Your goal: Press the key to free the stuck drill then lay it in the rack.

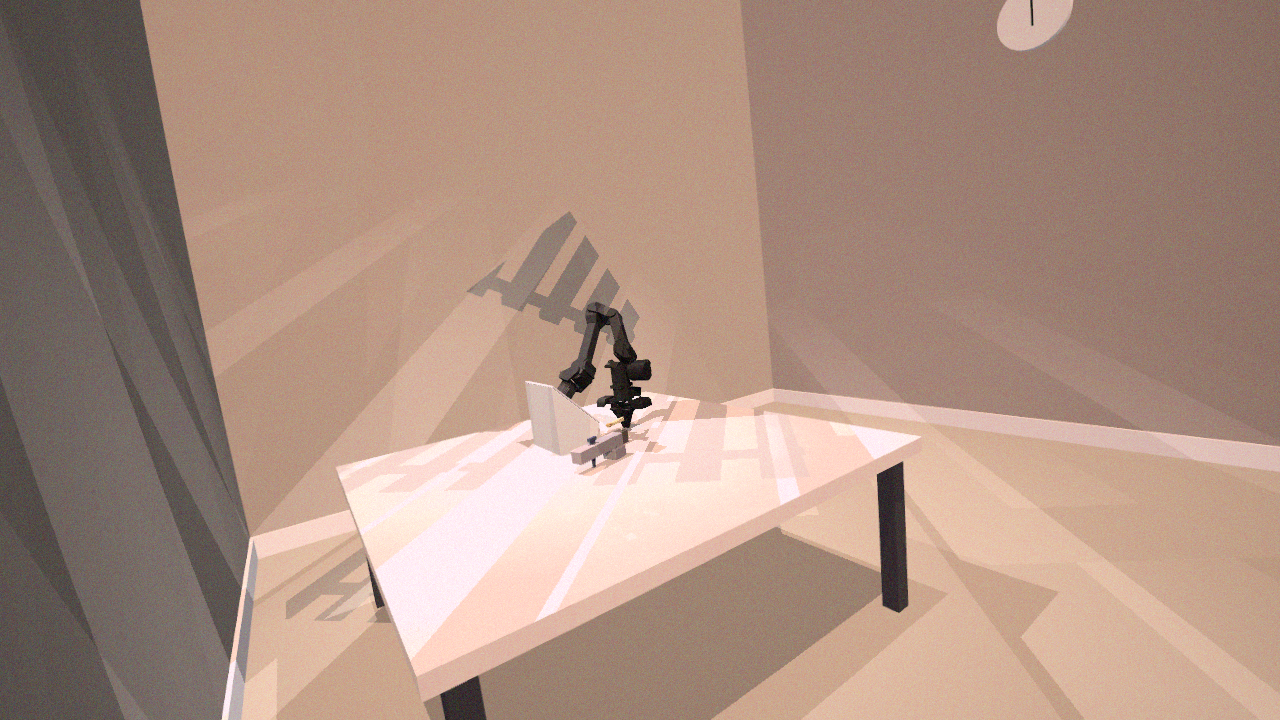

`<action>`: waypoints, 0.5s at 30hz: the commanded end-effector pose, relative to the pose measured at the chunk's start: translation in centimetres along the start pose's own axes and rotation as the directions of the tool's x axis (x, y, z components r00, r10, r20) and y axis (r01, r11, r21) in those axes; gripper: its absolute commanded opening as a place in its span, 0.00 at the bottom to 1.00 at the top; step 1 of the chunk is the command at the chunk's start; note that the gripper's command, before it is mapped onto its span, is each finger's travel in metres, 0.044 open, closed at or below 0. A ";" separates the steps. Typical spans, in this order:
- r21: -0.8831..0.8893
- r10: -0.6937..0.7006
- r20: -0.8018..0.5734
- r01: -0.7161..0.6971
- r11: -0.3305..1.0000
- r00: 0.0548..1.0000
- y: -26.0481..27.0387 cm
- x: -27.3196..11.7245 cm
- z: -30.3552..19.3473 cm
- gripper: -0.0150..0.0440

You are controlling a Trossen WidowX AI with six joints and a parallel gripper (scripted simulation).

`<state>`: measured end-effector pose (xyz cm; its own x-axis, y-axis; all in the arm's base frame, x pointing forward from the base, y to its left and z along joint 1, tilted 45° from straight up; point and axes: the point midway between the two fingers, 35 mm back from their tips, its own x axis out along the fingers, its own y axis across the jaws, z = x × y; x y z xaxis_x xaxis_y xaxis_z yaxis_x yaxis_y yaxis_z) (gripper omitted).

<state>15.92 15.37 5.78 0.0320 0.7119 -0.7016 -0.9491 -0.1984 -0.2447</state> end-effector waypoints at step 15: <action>0.009 0.003 -0.004 -0.003 1.000 1.000 0.2 1.9 -0.1 0.25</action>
<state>15.96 16.50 4.68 0.0314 0.7124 -0.7011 -0.9494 -0.1981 -0.2438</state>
